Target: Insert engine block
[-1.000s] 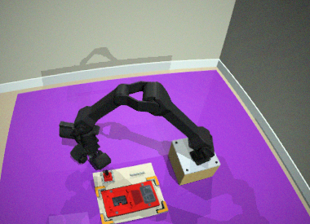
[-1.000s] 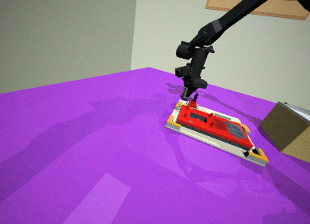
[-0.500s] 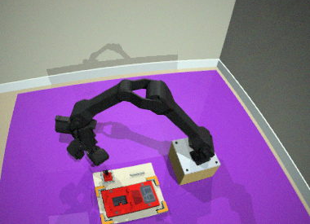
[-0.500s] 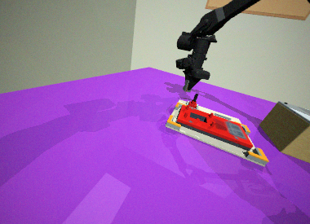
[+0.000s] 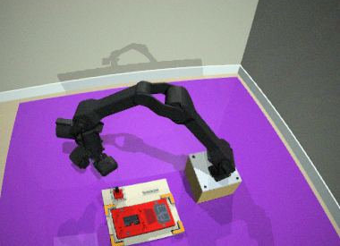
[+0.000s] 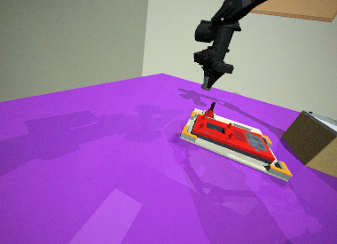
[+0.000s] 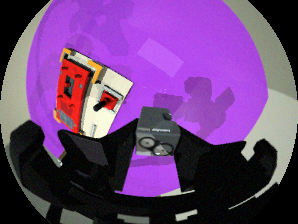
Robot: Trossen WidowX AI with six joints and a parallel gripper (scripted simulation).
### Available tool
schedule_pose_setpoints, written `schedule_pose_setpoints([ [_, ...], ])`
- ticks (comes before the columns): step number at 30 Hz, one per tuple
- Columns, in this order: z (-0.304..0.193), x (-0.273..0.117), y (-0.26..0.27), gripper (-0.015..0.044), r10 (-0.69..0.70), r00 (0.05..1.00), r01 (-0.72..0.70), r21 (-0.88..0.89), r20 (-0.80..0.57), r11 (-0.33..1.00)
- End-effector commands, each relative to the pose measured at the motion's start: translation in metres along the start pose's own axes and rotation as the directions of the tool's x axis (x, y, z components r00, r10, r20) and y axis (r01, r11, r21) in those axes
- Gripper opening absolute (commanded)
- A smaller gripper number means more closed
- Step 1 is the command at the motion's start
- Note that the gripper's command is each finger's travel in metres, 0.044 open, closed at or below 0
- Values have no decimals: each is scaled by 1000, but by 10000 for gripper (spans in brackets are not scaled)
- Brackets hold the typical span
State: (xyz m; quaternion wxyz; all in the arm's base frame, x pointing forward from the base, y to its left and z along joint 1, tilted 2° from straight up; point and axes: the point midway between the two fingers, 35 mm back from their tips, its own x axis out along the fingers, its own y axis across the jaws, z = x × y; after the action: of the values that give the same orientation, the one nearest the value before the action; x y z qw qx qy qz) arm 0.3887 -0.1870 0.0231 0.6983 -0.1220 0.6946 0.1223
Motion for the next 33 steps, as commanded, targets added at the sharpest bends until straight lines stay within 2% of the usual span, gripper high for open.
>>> schedule_pose_setpoints([
  [1,2,-15,0,0,-8,1000,8,5,10,1000],
  [13,2,-53,5,0,-5,1000,5,10,11,1000],
  [18,2,-52,5,0,-5,1000,5,26,12,1000],
  [26,1,-45,5,0,-5,1000,2,256,12,967],
  [33,1,-42,5,0,-5,1000,-1,480,12,877],
])
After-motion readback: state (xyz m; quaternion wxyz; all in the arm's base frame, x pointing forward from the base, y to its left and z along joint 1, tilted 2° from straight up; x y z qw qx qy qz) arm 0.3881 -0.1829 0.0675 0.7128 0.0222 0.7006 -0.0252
